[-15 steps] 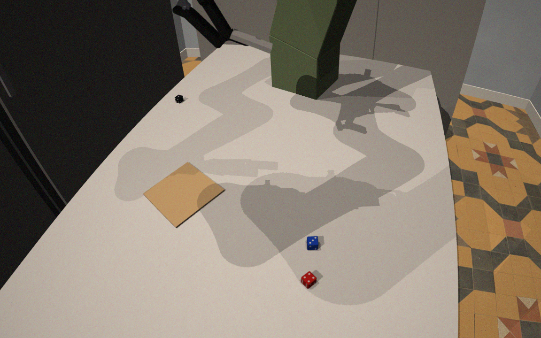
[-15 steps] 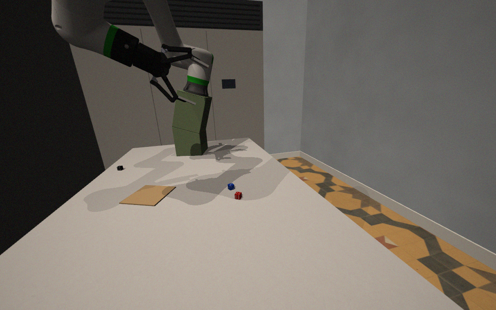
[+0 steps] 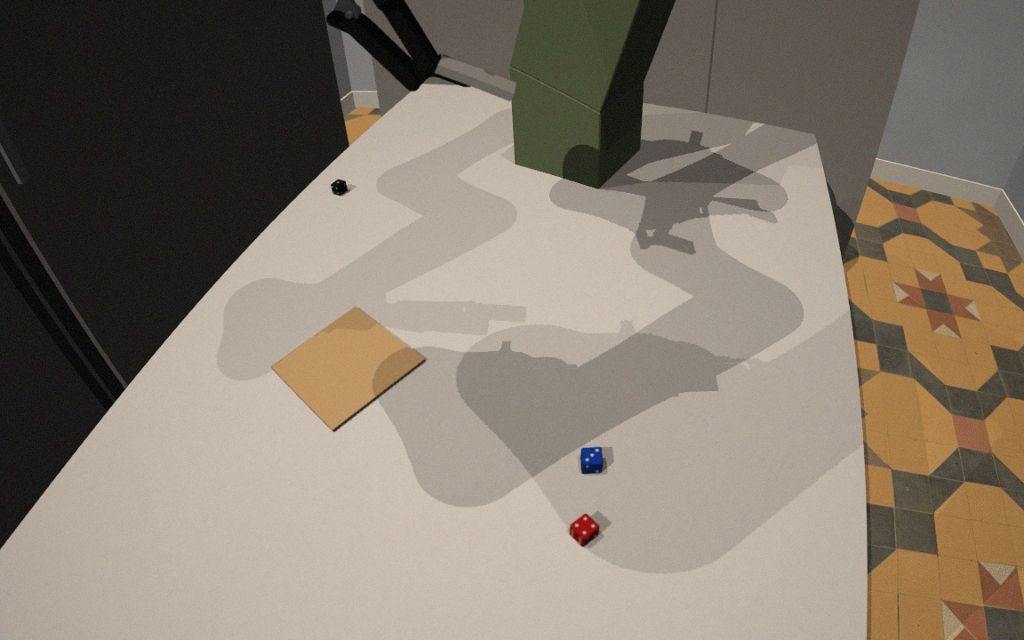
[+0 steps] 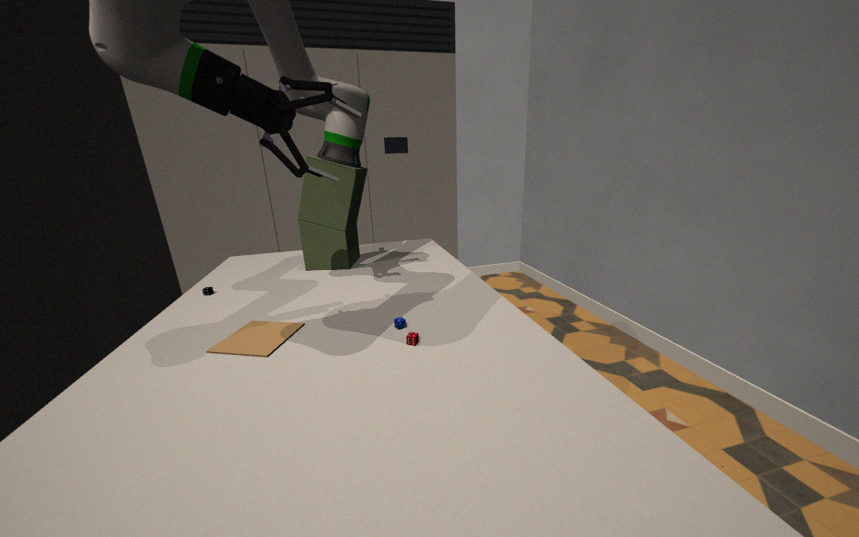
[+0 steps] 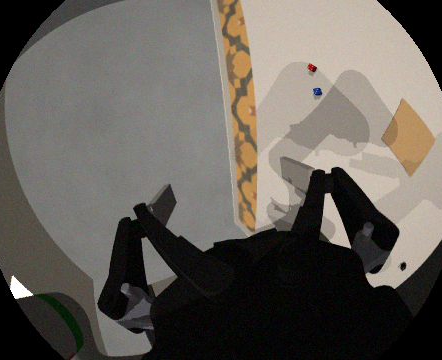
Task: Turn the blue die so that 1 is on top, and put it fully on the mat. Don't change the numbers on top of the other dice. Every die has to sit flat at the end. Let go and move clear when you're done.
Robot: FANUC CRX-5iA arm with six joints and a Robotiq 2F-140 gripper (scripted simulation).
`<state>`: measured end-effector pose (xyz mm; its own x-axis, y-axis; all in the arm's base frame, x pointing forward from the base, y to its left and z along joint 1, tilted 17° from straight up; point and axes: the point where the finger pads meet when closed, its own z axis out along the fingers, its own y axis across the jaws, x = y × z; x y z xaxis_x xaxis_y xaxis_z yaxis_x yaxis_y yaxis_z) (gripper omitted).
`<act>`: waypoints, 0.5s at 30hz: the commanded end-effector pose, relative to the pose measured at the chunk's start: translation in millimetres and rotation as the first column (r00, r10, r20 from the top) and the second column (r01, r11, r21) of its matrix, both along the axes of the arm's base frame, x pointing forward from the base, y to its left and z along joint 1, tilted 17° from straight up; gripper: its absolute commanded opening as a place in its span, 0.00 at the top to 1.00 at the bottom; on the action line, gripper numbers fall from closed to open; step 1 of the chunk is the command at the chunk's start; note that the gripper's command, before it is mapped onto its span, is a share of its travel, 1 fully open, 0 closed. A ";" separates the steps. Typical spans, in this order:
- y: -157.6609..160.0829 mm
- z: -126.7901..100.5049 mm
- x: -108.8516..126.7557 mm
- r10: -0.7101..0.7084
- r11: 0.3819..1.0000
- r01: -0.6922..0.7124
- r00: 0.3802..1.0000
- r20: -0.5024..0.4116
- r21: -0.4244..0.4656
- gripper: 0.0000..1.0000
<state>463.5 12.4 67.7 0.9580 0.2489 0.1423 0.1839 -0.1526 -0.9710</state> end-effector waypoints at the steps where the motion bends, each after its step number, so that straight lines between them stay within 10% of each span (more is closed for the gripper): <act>1: -0.1 0.1 0.1 0.000 1.000 0.000 1.000 0.000 0.000 0.00; 15: -64.6 -103.4 -6.3 -0.184 0.958 0.184 0.983 0.020 -0.218 0.00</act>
